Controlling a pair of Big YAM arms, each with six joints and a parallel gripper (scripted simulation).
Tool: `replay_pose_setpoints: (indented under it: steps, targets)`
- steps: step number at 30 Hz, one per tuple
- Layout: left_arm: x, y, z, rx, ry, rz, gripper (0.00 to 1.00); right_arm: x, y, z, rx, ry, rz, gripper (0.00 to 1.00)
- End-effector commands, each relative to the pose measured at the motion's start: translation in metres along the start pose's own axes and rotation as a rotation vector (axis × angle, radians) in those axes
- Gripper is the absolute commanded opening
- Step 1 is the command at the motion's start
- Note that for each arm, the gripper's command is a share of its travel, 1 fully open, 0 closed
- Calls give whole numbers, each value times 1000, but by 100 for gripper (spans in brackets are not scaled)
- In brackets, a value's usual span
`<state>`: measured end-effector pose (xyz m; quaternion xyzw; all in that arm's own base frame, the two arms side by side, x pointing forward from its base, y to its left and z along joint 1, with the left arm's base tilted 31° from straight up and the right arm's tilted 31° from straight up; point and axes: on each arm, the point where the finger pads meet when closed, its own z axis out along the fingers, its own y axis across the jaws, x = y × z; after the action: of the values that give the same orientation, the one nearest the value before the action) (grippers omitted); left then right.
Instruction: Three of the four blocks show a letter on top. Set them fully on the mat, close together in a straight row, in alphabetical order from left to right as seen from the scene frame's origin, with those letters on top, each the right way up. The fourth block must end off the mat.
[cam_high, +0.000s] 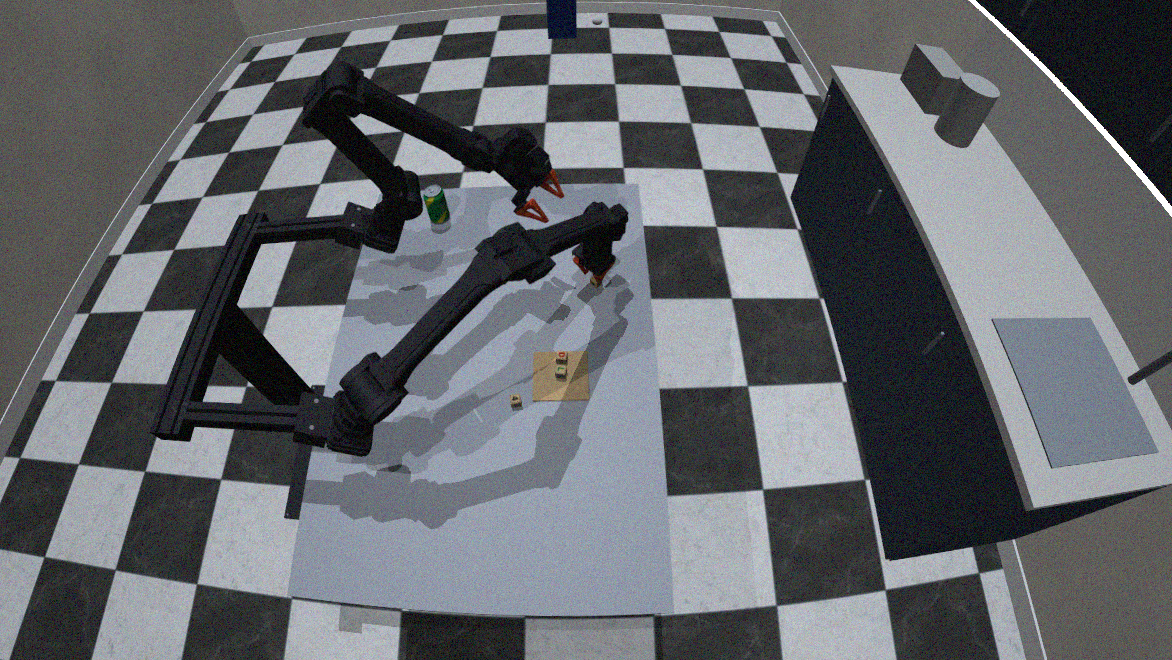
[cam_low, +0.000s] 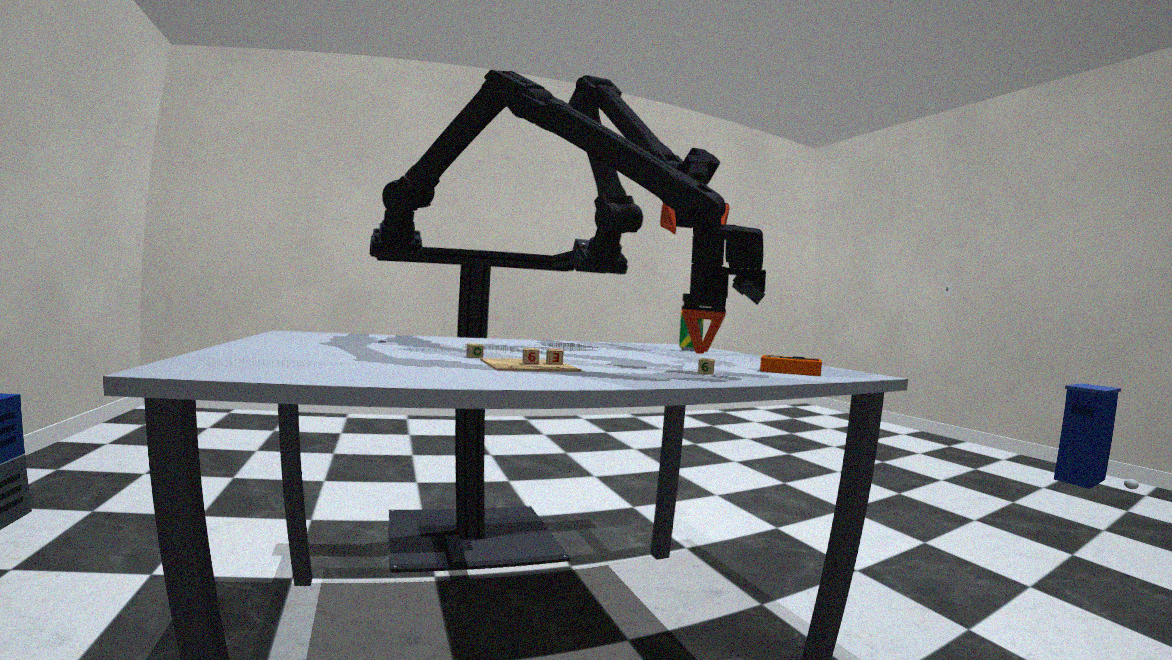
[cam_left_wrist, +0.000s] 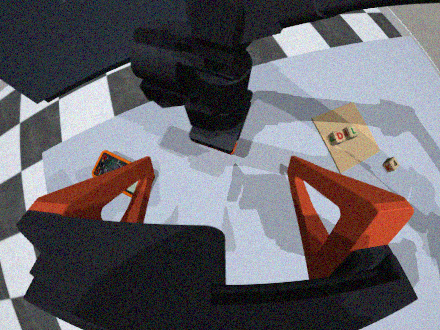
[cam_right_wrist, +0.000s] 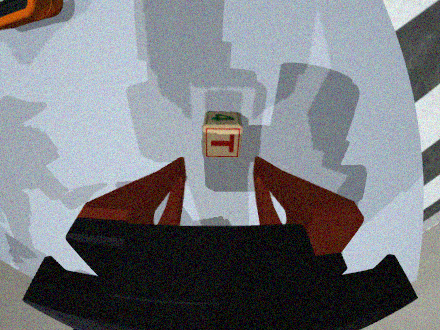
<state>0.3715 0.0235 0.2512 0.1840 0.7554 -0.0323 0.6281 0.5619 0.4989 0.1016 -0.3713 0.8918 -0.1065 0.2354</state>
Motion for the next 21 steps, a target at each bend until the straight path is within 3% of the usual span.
replay_pose_setpoints:
  steps: [1,4,12,13,18,19,21]
  targets:
    - [-31,13,-3,-25,-42,31,100,-24,11,-23,-5,-43,20,49]
    - [-31,13,-3,-25,-42,31,100,-26,-3,-21,2,-48,32,49]
    - [-31,13,-3,-25,-42,31,100,-14,-9,28,5,-24,37,47]
    - [-31,13,-3,-25,-42,31,100,-24,-7,12,4,-45,42,46]
    - [-31,13,-3,-25,-42,31,100,-23,0,16,1,-32,25,40]
    - [-31,13,-3,-25,-42,31,100,-30,-7,0,1,-58,35,38]
    - [-31,13,-3,-25,-42,31,100,-30,-7,0,2,-58,36,34]
